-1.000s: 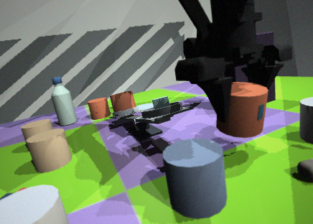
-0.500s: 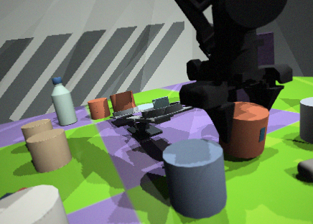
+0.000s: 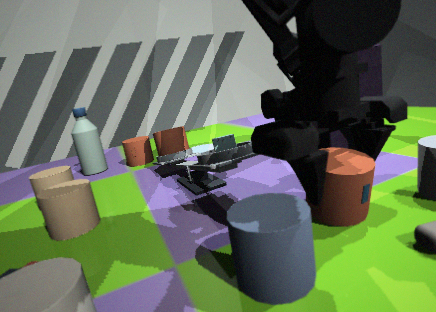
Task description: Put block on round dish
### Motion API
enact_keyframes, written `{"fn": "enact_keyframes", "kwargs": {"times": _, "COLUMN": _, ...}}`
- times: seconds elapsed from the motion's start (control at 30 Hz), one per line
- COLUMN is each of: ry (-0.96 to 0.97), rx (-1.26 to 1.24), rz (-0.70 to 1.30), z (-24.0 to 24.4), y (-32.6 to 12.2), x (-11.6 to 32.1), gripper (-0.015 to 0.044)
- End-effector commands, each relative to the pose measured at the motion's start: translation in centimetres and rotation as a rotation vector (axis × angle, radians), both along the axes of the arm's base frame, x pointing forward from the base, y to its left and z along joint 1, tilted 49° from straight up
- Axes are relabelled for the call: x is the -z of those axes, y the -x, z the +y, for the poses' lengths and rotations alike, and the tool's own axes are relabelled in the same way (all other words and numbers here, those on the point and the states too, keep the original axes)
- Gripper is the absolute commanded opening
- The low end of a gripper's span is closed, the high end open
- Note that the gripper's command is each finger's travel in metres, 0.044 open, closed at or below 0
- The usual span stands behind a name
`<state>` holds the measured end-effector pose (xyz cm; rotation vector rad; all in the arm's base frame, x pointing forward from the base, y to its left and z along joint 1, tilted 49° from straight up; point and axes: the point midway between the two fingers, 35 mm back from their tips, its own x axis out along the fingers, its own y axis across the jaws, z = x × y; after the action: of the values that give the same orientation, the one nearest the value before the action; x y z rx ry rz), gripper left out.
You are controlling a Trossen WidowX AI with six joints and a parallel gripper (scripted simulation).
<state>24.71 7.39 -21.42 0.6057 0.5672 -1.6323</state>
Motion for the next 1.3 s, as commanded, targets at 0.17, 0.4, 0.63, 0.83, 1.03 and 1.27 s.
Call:
{"fn": "enact_keyframes", "kwargs": {"times": 0.17, "ry": -0.001, "rx": -0.001, "rz": -0.002, "z": 0.9, "y": -0.3, "x": -0.8, "gripper": 0.044}}
{"fn": "enact_keyframes", "kwargs": {"times": 0.4, "ry": -0.003, "rx": -0.008, "rz": -0.002, "z": 4.0, "y": -0.7, "x": -3.6, "gripper": 0.044}}
{"fn": "enact_keyframes", "kwargs": {"times": 0.63, "ry": -0.097, "rx": -0.046, "rz": -0.038, "z": 6.4, "y": -2.3, "x": -4.5, "gripper": 0.0309}}
{"fn": "enact_keyframes", "kwargs": {"times": 0.83, "ry": -0.107, "rx": -0.162, "rz": 0.079, "z": 6.0, "y": -2.7, "x": -5.2, "gripper": 0.026}}
{"fn": "enact_keyframes", "kwargs": {"times": 1.03, "ry": -0.119, "rx": -0.304, "rz": 0.228, "z": 5.5, "y": -3.3, "x": -6.0, "gripper": 0.026}}
{"fn": "enact_keyframes", "kwargs": {"times": 1.27, "ry": -0.132, "rx": -0.469, "rz": 0.404, "z": 4.9, "y": -3.9, "x": -7.0, "gripper": 0.026}}
